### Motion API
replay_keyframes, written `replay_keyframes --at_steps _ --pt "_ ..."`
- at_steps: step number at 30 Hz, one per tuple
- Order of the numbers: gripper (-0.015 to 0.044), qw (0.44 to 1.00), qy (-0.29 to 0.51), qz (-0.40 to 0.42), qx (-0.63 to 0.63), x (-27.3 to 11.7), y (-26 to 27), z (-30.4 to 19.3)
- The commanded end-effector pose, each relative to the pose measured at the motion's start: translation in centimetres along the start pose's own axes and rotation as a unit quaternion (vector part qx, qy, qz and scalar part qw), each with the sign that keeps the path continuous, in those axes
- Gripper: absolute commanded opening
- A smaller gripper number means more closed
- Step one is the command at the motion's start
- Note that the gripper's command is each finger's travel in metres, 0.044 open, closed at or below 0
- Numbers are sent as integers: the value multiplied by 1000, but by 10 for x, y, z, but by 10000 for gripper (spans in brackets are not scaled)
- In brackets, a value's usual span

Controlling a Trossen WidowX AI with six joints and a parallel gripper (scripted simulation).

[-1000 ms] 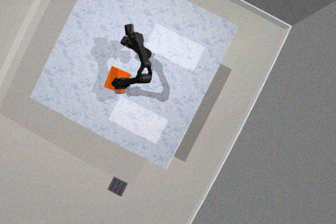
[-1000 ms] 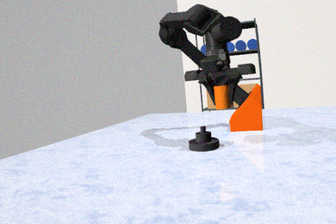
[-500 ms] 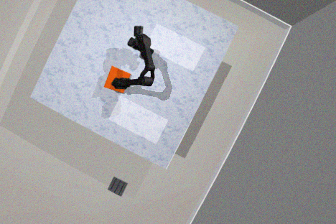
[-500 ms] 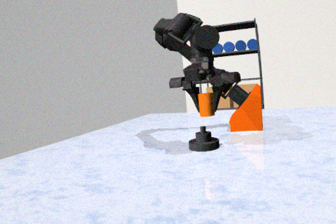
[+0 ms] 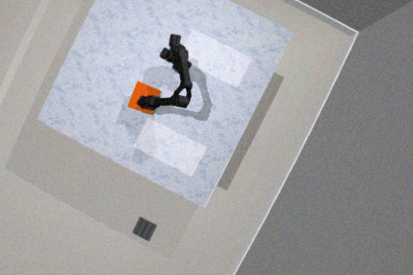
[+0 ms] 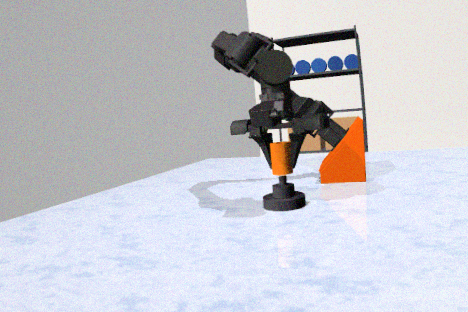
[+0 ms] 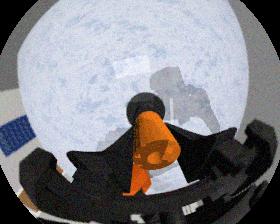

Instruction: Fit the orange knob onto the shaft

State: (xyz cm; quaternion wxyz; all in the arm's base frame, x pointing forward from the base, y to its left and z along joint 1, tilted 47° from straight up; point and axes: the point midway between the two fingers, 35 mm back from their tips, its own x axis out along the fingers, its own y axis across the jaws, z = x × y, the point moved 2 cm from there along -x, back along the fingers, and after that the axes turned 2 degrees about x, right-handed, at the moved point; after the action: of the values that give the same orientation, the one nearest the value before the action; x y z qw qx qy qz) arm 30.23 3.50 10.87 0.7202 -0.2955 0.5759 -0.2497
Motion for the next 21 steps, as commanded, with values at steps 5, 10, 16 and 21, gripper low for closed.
replay_keyframes --at_steps 5,10,16,21 --pt "0 1000 -2 -2 0 2 -1 1" --pt "0 1000 -2 -2 0 1 -1 3" --pt "0 1000 -2 -2 0 4 -1 2" --pt "0 1000 -2 -2 0 6 -1 1"
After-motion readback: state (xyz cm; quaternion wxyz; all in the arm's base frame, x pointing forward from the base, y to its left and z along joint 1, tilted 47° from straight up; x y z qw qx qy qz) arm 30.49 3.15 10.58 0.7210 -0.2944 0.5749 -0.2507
